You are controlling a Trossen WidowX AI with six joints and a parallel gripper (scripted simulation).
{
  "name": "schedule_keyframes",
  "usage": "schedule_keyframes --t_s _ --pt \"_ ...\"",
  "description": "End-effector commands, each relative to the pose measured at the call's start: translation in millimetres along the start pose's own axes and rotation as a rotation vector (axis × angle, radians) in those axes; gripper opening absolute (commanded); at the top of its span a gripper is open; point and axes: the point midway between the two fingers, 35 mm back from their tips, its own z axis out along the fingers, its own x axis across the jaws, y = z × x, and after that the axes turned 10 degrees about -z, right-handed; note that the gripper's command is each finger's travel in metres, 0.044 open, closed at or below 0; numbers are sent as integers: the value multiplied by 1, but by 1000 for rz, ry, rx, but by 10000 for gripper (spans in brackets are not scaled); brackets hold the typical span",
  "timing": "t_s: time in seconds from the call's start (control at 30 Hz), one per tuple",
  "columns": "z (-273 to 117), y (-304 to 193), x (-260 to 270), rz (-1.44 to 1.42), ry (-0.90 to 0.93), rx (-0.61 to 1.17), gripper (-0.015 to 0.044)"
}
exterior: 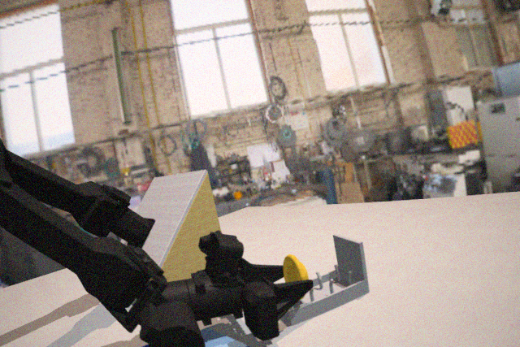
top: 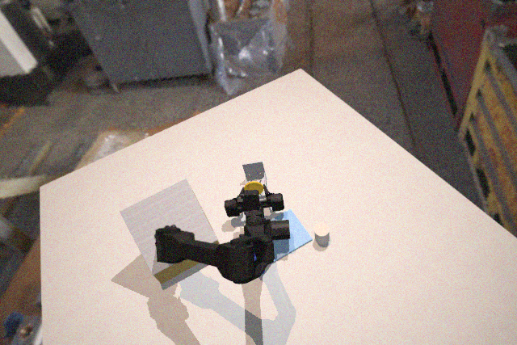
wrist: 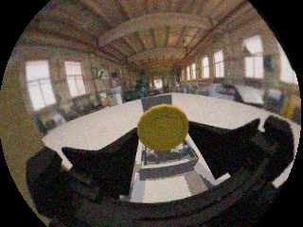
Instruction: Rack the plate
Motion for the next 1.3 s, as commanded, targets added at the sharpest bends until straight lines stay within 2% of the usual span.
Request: schedule_keyframes --t_s 0.0,0.3,0.8,1.1,1.27 --pt "0 2 -1 -3 0 -1 0" --pt "0 2 -1 -3 0 -1 0" --pt "0 1 -1 -4 -2 0 394" --pt "-1 3 -2 -5 -1 0 400" --pt "-5 58 -18 -13 3 5 400"
